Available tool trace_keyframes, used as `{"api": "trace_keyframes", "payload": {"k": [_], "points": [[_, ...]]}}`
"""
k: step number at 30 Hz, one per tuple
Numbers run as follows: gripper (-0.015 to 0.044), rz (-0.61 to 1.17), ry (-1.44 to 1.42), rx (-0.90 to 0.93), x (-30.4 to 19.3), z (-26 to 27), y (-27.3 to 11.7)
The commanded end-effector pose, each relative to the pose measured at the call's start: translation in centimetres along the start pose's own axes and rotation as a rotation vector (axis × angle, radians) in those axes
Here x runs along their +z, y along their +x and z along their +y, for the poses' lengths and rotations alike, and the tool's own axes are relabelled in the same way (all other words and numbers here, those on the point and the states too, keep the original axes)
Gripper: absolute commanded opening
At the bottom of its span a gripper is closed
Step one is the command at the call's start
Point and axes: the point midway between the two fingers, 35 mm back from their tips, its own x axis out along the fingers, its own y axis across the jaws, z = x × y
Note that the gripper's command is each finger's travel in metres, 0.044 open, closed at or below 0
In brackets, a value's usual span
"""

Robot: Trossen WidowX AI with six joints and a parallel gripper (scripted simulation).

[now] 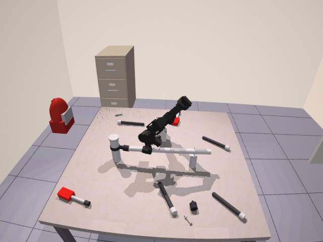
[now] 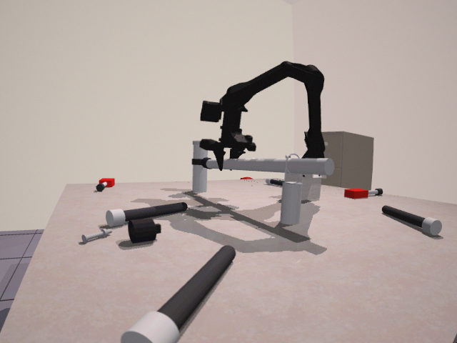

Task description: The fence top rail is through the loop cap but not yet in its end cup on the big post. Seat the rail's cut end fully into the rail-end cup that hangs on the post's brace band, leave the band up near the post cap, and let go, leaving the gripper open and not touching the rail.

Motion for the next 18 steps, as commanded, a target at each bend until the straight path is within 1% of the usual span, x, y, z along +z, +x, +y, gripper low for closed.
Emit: {"api": "trace_keyframes", "payload": {"k": [1,18], "points": [[0.0000,0.013,0.004,0.000,-0.53,0.16,-0.33],[0.0000,0.000,0.000,0.001,-0.15,0.04,-0.15]]}}
